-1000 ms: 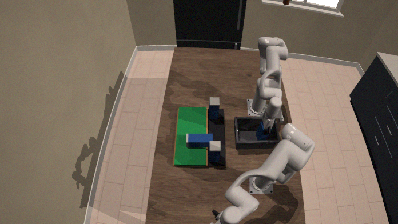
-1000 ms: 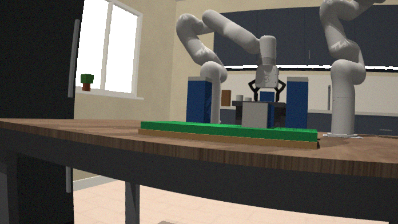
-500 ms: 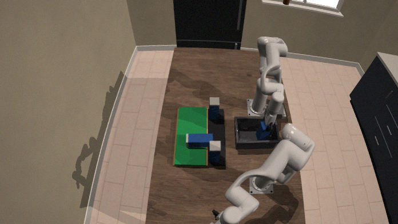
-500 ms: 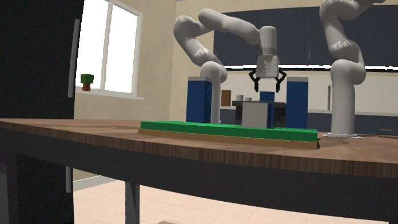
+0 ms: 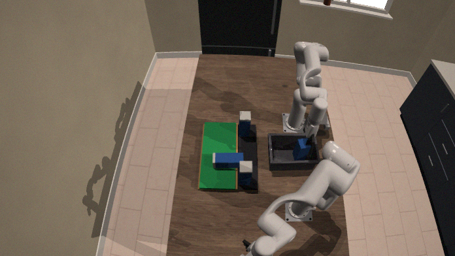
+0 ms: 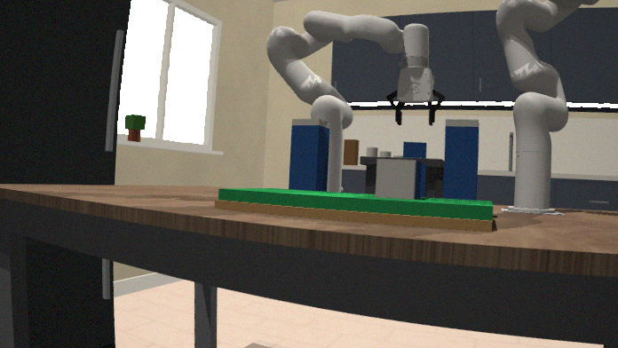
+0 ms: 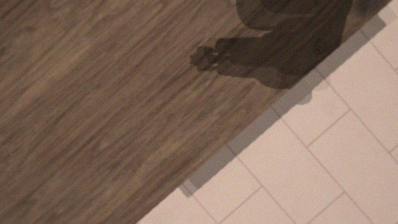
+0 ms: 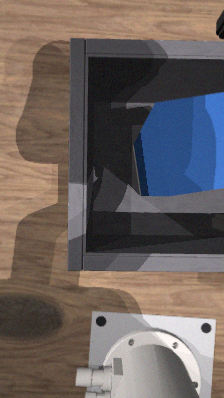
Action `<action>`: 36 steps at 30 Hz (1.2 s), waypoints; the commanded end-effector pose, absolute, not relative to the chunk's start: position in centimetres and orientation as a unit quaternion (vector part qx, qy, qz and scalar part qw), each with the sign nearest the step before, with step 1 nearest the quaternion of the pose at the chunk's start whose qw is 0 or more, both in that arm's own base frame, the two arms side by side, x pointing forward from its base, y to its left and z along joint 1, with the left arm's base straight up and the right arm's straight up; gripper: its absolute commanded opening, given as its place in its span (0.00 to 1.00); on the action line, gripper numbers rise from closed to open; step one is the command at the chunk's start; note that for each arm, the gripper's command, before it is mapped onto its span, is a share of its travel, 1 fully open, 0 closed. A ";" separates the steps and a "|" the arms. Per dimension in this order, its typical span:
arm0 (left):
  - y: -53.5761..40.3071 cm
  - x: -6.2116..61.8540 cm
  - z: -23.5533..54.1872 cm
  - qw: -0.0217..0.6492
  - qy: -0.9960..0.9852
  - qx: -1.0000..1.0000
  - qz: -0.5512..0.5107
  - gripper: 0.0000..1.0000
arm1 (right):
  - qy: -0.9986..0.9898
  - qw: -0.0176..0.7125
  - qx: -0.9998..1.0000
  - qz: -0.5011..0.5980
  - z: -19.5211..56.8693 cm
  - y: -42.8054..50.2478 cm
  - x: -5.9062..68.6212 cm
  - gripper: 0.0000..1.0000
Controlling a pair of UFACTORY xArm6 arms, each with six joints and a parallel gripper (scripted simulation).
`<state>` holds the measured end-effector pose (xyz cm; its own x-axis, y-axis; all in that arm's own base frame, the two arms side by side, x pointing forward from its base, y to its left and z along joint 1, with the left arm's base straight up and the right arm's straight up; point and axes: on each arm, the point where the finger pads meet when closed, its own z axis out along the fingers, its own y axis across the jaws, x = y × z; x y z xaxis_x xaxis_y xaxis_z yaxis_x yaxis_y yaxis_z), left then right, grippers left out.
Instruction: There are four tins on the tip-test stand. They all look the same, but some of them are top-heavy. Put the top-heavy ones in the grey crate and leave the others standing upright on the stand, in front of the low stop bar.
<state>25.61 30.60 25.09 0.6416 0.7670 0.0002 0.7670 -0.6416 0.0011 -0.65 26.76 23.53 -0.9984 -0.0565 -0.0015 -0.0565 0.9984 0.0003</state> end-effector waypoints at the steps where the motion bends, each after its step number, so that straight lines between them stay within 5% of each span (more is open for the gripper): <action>1: 30.7 25.7 25.2 0.000 0.423 0.906 0.002 1.00 | 1.000 0.001 -0.028 0.002 25.2 26.8 -0.7 1.00; 36: 30.7 25.7 25.2 0.000 0.423 0.906 0.002 1.00 | 1.000 0.001 -0.029 0.001 36.1 26.9 -0.6 1.00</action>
